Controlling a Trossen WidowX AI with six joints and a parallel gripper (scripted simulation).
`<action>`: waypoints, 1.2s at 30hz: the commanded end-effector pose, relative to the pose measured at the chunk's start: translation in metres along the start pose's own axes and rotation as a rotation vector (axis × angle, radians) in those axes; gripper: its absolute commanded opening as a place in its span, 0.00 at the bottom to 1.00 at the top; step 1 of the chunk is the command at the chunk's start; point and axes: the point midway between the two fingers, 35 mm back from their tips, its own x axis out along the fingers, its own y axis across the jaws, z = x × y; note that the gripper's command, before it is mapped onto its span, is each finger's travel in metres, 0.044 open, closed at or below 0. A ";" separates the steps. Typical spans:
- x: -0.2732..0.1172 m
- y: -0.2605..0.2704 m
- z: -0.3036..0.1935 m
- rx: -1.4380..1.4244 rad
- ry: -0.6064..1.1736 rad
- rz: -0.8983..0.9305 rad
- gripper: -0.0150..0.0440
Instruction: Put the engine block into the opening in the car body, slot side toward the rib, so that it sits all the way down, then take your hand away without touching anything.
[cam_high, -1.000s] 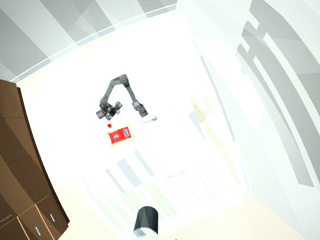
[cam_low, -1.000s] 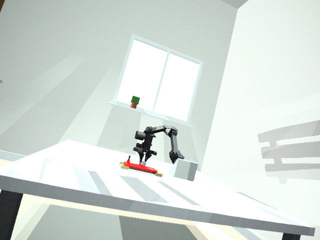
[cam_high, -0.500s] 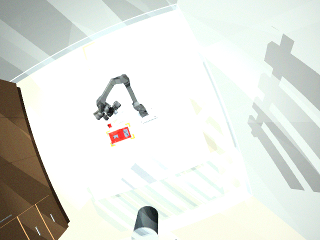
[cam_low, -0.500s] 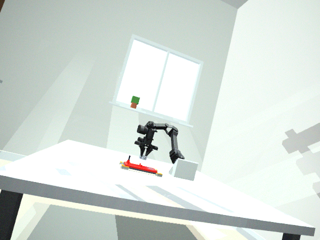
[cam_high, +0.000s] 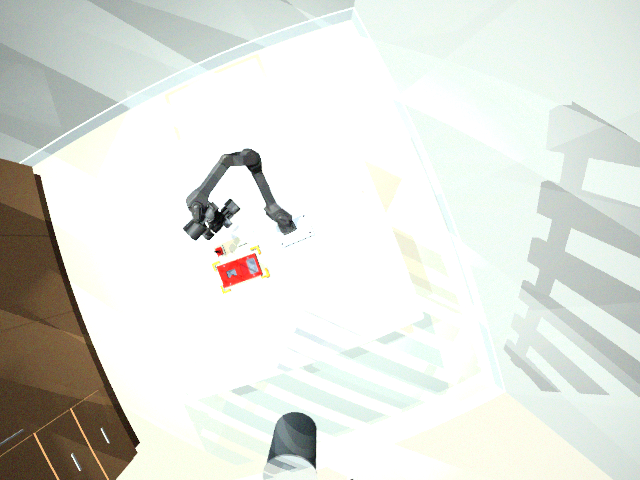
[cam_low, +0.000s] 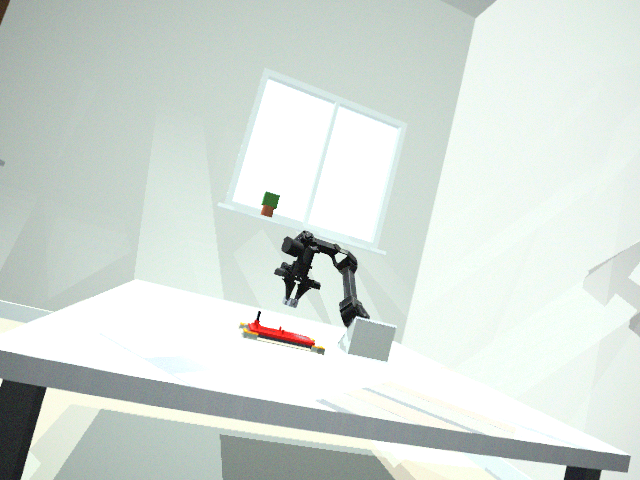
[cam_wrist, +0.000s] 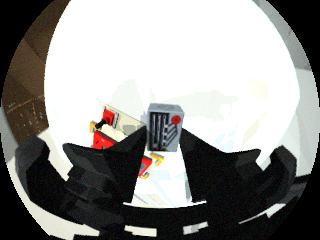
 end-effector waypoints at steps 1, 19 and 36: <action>-0.016 -0.002 -0.001 0.011 0.005 0.013 0.25; -0.030 0.015 -0.010 -0.093 0.005 0.016 0.25; -0.021 0.057 -0.033 -0.314 0.008 -0.002 0.25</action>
